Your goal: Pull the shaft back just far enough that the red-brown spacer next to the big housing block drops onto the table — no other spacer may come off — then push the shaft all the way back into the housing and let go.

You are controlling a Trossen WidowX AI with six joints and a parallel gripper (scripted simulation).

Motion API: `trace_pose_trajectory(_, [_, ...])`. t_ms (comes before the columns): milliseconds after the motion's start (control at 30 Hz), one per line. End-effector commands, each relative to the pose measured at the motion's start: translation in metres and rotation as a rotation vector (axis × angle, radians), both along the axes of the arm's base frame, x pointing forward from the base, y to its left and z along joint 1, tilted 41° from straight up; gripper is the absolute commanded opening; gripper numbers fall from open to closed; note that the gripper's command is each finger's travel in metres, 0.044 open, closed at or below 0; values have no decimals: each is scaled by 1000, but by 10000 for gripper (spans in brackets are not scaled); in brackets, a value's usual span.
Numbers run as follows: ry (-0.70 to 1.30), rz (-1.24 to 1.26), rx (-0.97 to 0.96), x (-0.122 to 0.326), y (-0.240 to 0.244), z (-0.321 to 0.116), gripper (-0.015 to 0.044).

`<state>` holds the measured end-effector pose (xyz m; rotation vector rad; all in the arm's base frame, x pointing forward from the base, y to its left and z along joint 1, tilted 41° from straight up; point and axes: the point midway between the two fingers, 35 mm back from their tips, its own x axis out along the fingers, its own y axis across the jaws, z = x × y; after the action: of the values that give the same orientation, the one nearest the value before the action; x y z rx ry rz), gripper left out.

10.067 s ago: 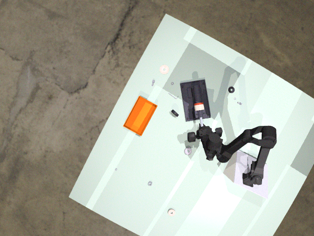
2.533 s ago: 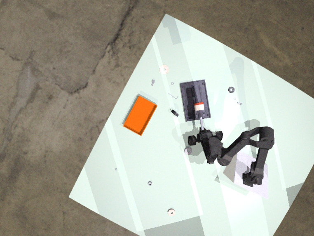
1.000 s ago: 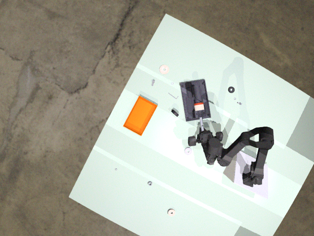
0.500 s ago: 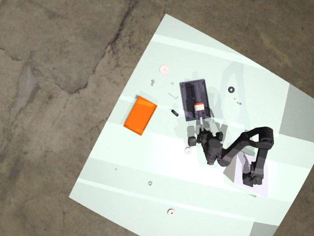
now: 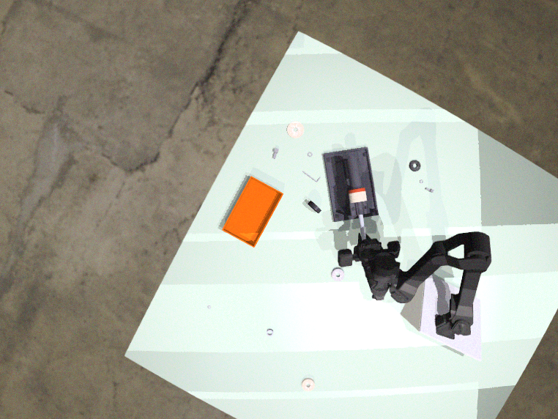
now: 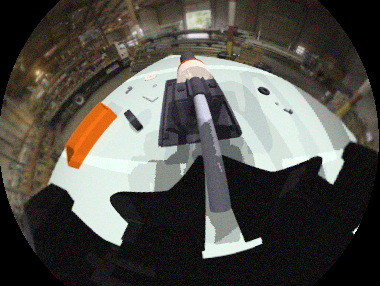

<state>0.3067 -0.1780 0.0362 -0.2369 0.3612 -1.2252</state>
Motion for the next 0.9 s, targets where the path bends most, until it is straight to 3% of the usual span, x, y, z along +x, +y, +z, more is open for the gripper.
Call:
trace_pose_trajectory(0, [6, -4, 1, -3, 1, -2, 0])
trace_pose_trajectory(867, [7, -4, 1, -4, 2, -3, 0])
